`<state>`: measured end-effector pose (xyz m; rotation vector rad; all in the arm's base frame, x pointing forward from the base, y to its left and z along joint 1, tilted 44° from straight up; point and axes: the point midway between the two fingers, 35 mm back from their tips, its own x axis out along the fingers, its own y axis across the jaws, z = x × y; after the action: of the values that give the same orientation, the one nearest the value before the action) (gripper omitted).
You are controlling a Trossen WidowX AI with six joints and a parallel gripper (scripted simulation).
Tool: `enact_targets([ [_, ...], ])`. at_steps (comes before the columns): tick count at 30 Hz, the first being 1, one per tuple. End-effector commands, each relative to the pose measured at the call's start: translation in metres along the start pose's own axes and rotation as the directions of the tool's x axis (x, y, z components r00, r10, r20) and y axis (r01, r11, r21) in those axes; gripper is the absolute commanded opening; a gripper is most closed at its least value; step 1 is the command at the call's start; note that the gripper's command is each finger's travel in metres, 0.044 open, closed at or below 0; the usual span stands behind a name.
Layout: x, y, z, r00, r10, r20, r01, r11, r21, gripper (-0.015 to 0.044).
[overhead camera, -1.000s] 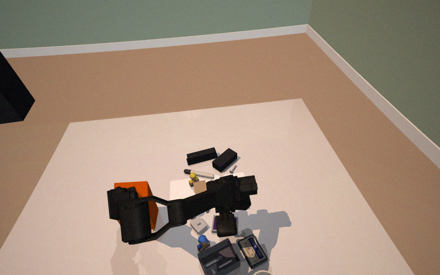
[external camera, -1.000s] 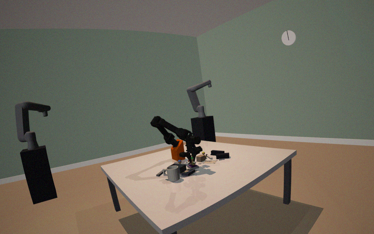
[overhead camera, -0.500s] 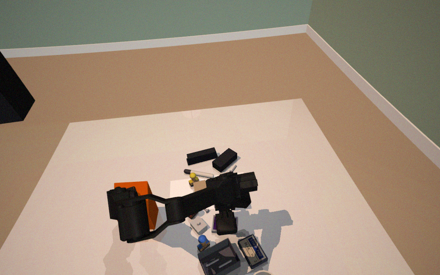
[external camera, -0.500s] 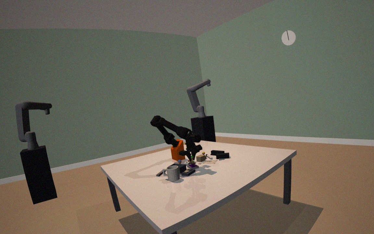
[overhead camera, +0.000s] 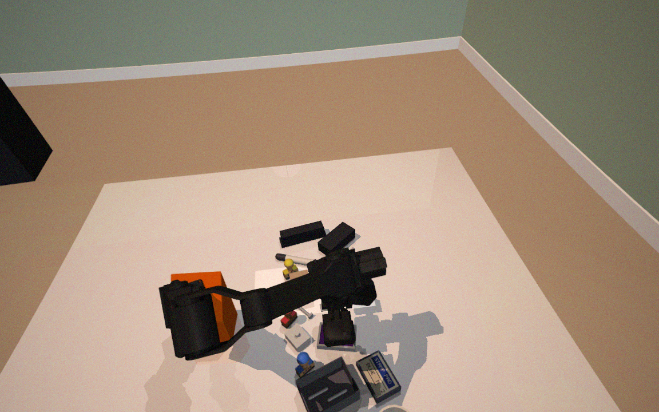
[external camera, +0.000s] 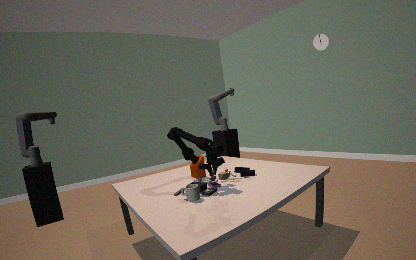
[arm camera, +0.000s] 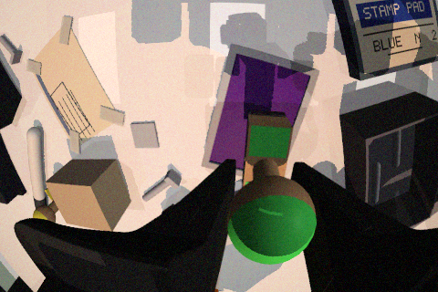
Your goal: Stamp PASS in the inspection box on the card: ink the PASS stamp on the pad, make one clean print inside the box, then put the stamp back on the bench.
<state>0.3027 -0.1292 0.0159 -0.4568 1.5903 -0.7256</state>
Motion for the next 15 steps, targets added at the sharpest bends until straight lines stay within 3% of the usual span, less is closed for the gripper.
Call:
enact_targets([
  [1, -0.007, 0.000, 0.000, 1.000, 0.005, 0.000, -0.005, 1.000, 0.004, 0.0000],
  [8, -0.016, 0.001, 0.000, 1.000, 0.005, 0.000, -0.005, 1.000, 0.000, 0.0000],
  [15, -0.018, 0.041, 0.007, 1.000, 0.017, 0.001, -0.017, 0.990, -0.141, 0.0000],
])
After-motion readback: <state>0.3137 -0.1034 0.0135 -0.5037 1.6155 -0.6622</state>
